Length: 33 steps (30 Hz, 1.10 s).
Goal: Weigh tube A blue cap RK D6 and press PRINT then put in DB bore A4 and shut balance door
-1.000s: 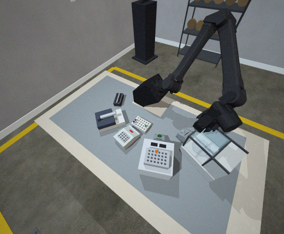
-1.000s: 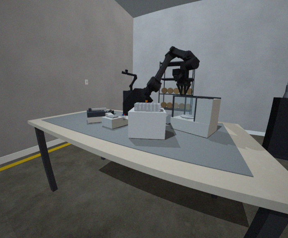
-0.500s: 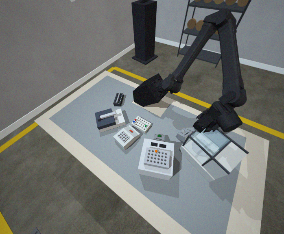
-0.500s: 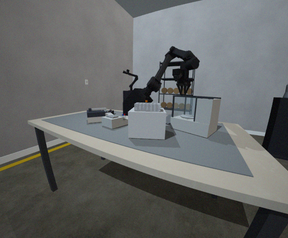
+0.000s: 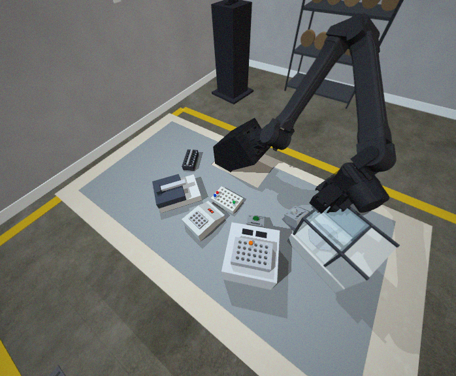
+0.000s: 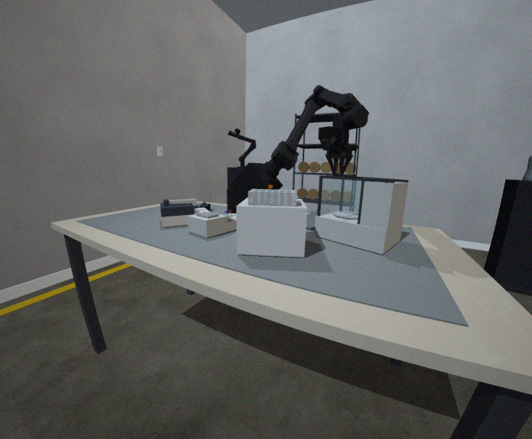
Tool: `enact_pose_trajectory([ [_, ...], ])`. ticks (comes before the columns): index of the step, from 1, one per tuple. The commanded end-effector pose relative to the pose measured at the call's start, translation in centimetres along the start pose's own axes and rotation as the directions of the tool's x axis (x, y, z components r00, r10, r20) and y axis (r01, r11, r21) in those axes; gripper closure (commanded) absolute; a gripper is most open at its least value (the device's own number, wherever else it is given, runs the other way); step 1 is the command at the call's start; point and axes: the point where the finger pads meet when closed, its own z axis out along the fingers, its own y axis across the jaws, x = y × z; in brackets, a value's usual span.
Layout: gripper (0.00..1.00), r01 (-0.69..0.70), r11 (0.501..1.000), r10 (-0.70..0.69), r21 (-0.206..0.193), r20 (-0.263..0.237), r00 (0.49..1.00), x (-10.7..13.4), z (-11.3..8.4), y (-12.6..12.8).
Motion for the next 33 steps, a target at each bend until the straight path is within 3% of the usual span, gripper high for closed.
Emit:
enact_pose_trajectory([
  [1,0.7,0.008,1.0,-0.007,-0.024,0.013,1.0,-0.03,-0.73,1.15],
  [2,0.94,0.008,1.0,-0.007,-0.024,0.013,1.0,-0.03,-0.73,1.15],
  [33,0.94,0.008,1.0,-0.007,-0.024,0.013,1.0,-0.03,-0.73,1.15],
])
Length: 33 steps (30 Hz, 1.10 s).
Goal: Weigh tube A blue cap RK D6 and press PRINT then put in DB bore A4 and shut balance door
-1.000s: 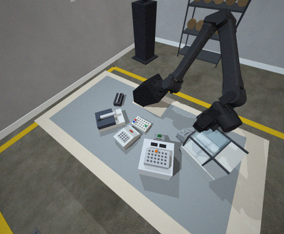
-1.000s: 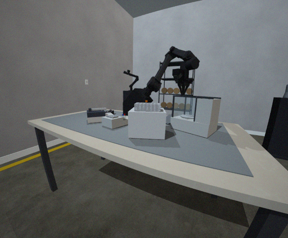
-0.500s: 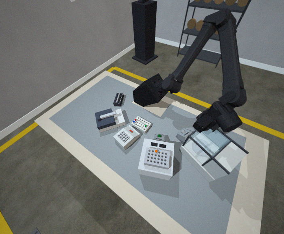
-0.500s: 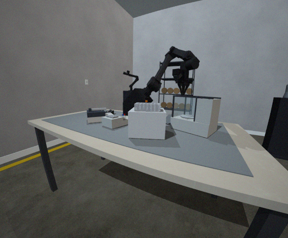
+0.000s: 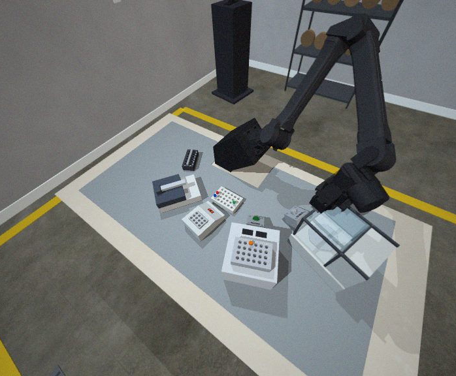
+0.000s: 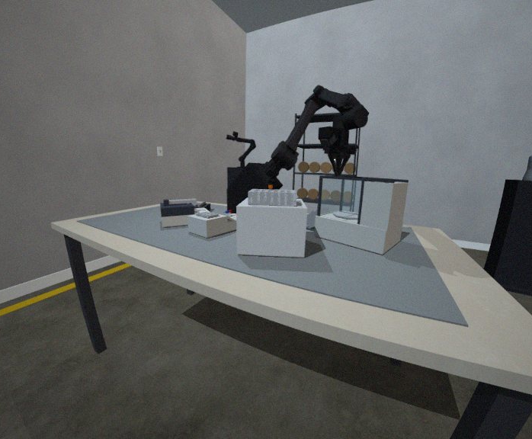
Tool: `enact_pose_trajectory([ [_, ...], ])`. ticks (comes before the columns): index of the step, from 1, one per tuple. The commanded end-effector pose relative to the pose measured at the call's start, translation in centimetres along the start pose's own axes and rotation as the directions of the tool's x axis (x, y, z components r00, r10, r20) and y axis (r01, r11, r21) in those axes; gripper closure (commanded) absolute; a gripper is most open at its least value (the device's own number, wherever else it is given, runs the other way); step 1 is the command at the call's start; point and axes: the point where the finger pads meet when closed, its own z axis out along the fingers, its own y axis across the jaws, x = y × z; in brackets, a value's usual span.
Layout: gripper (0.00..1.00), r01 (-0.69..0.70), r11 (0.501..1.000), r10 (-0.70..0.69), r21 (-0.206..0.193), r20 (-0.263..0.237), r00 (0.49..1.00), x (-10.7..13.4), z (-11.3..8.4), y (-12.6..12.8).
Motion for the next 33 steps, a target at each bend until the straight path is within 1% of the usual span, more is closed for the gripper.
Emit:
enact_pose_trajectory([
  [1,0.94,0.008,1.0,-0.008,-0.025,0.013,1.0,0.0,-0.8,1.2],
  [20,0.94,0.008,1.0,-0.008,-0.025,0.013,1.0,0.0,-0.8,1.2],
  [21,0.94,0.016,0.999,-0.016,-0.037,0.014,1.0,0.0,-0.9,2.3],
  [22,0.94,0.018,0.999,-0.018,-0.038,0.014,1.0,0.0,-0.9,2.6],
  [33,0.94,0.018,0.999,-0.017,-0.038,0.014,1.0,0.0,-0.9,3.5],
])
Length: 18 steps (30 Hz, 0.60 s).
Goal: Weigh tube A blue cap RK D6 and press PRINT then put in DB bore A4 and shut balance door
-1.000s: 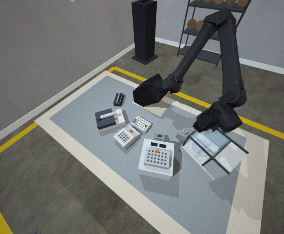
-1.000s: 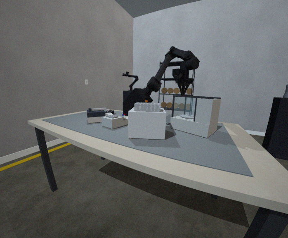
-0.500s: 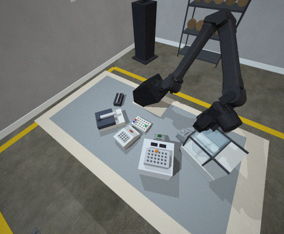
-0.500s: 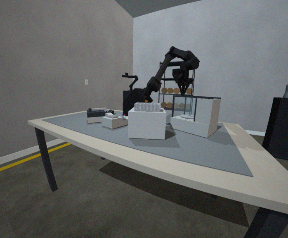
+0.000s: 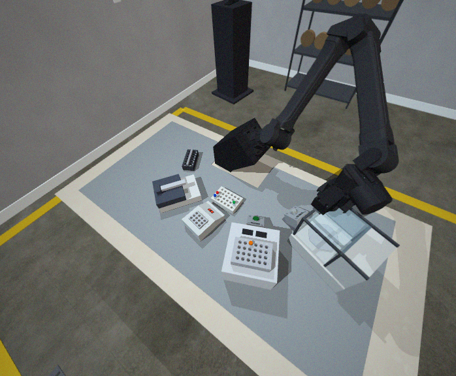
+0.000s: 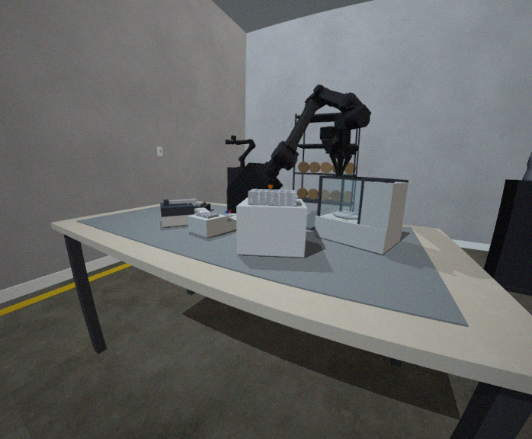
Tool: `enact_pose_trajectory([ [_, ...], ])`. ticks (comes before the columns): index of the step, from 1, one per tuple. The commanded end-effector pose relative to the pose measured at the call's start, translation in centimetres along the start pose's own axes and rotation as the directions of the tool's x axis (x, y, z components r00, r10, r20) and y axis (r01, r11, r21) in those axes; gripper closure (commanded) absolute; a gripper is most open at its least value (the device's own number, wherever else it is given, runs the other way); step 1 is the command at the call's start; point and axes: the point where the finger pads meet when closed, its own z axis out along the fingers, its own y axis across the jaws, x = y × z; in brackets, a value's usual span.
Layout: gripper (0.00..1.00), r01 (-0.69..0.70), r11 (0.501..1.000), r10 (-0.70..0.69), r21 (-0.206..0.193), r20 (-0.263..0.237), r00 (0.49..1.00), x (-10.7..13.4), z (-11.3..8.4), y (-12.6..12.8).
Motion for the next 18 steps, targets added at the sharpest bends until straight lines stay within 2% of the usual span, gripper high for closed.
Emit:
enact_pose_trajectory([
  [1,0.94,0.023,0.999,-0.022,-0.04,0.014,1.0,0.0,-0.9,2.9],
  [18,0.94,0.023,0.999,-0.022,-0.041,0.013,1.0,0.1,-0.9,4.5],
])
